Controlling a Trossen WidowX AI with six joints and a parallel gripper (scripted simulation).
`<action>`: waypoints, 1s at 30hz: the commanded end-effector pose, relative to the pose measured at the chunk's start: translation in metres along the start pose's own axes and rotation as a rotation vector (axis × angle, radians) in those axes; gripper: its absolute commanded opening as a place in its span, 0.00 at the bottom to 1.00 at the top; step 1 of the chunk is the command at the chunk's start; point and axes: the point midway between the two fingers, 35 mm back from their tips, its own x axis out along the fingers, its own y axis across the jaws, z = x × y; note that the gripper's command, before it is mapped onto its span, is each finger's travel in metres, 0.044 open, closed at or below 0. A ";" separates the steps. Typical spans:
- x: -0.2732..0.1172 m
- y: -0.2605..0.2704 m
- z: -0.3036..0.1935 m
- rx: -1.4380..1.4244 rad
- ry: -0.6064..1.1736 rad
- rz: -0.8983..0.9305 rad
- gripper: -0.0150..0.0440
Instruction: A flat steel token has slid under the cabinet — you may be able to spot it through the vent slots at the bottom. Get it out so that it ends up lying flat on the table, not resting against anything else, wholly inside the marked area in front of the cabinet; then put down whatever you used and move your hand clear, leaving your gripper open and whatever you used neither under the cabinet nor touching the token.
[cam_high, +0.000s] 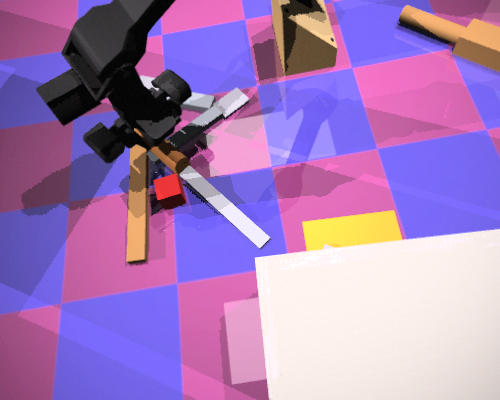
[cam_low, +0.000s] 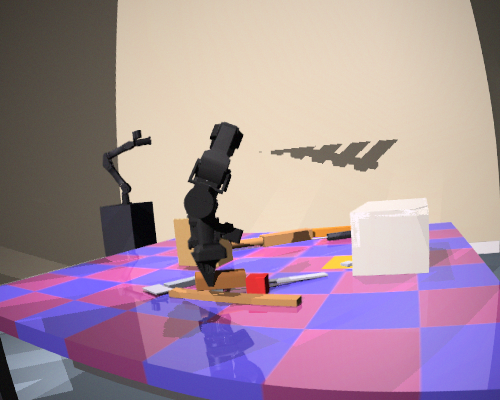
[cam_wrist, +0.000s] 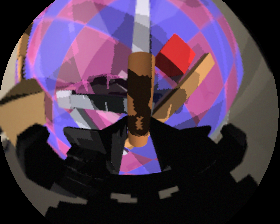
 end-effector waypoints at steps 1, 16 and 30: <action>0.002 0.000 0.008 0.000 -0.004 0.002 0.25; 0.003 -0.001 0.032 0.000 -0.006 0.003 0.25; 0.004 -0.002 0.054 -0.001 -0.008 0.004 0.25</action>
